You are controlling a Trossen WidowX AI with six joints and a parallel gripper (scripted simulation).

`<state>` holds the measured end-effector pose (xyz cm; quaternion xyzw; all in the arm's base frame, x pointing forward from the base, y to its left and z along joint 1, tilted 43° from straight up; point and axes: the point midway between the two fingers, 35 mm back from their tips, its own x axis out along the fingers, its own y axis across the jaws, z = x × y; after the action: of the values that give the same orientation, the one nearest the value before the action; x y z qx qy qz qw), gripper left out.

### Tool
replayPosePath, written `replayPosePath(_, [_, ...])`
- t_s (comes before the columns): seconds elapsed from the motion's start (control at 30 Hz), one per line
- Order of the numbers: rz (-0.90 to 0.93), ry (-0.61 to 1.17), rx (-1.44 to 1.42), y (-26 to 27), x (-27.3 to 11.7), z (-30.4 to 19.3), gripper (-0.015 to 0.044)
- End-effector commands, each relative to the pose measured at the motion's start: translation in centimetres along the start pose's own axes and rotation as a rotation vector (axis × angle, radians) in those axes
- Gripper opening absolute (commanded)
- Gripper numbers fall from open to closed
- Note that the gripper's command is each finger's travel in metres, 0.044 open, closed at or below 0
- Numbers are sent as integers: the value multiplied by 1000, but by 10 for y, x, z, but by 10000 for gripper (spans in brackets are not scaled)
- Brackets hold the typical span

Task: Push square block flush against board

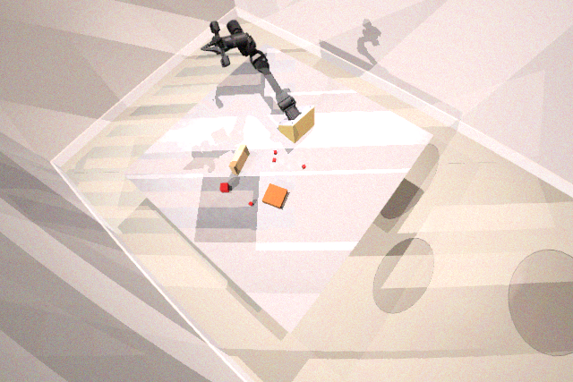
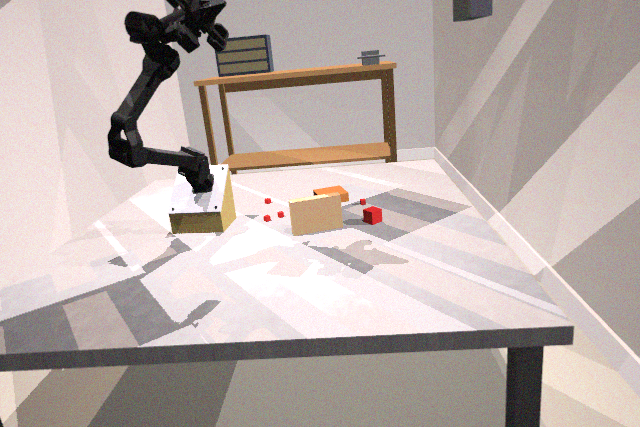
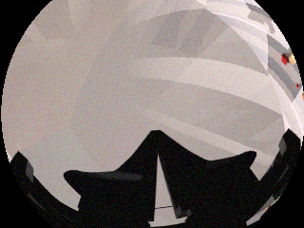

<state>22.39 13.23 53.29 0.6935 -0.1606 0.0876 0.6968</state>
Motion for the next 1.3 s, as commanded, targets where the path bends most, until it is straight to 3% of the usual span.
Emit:
replayPosePath(0.0, [-33, 1, -81, -15, 13, -13, 0])
replayPosePath(0.63, [-227, 27, -527, -114, 66, -38, 0])
replayPosePath(1.27, [-684, 15, -852, -263, 109, 2, 0])
